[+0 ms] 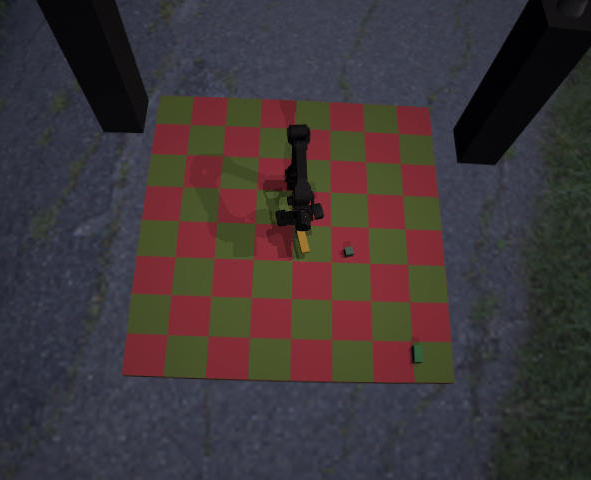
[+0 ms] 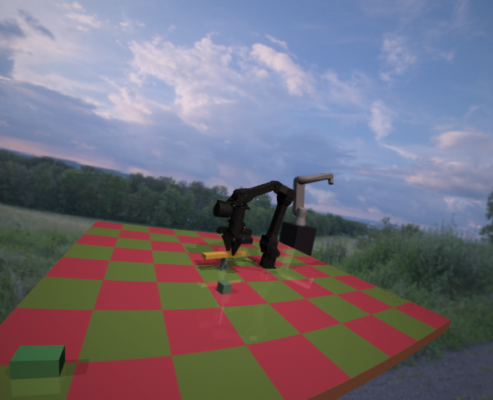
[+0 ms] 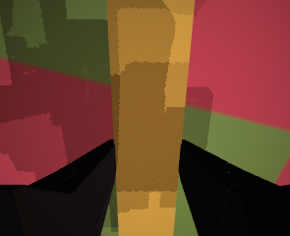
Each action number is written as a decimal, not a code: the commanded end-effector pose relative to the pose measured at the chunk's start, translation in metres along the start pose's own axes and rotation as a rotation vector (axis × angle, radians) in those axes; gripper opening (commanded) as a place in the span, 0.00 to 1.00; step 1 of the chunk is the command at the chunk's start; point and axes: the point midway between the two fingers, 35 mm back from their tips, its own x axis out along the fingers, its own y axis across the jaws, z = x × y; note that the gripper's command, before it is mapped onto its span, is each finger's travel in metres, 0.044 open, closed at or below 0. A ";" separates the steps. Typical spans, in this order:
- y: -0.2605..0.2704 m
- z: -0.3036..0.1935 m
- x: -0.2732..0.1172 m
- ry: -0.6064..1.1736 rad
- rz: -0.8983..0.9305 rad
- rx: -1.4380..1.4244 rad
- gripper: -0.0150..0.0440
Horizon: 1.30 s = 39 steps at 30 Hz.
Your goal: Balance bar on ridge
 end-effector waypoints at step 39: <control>0.000 -0.001 0.003 0.001 -0.002 0.005 0.25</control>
